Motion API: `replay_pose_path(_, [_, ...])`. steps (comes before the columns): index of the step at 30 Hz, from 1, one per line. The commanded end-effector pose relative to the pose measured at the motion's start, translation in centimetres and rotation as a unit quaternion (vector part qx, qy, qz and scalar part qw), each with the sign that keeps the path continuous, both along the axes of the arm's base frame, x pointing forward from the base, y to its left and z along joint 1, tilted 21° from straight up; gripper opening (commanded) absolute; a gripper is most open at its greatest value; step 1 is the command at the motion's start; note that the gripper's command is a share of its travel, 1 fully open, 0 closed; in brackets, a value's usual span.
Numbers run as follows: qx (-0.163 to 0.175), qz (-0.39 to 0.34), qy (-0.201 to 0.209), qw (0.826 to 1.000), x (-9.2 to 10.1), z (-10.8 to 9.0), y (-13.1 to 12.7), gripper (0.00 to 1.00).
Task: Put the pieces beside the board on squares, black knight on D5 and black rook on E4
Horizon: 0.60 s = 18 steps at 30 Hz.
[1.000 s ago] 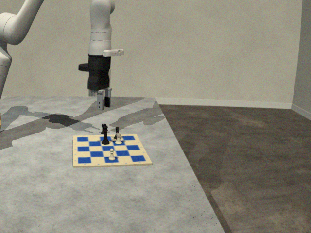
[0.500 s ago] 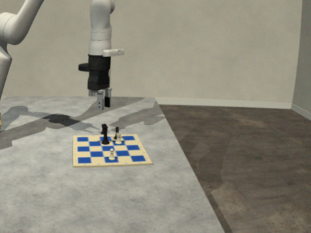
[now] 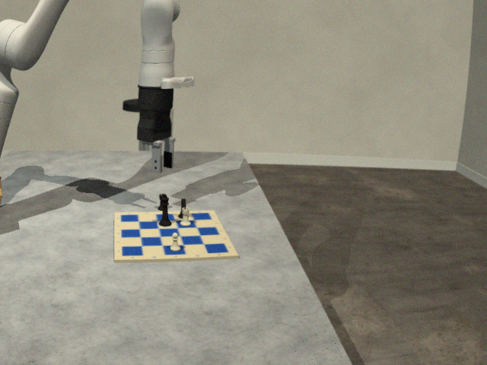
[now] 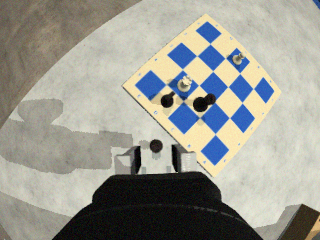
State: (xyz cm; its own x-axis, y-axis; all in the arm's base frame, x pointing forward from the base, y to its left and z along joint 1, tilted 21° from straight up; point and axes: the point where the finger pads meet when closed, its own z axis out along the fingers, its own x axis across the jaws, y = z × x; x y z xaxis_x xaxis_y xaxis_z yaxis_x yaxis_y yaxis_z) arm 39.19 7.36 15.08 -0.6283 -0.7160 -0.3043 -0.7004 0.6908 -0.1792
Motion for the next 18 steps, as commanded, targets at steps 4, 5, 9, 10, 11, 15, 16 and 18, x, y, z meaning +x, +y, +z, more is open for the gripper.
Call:
replay_pose_path(4, [0.000, 0.000, 0.000, 1.000, 0.1, -0.1, 0.0, 0.73])
replay_pose_path(5, [0.000, 0.000, 0.000, 1.000, 0.1, -0.2, 0.0, 0.73])
replay_pose_path(9, [0.000, 0.000, 0.000, 1.000, 0.2, -0.4, 0.0, 0.73])
replay_pose_path(10, [0.000, 0.000, 0.000, 1.000, 0.2, -0.4, 0.0, 0.73])
replay_pose_path(11, [0.000, 0.000, 0.000, 1.000, 0.2, -0.4, 0.0, 0.73])
replay_pose_path(15, [0.000, 0.000, 0.000, 1.000, 0.3, -0.8, 0.1, 0.73])
replay_pose_path(16, [0.000, 0.000, 0.000, 1.000, 0.4, -1.0, 0.1, 0.73])
replay_pose_path(18, [0.000, 0.000, 0.000, 1.000, 0.5, -1.2, 0.1, 0.73])
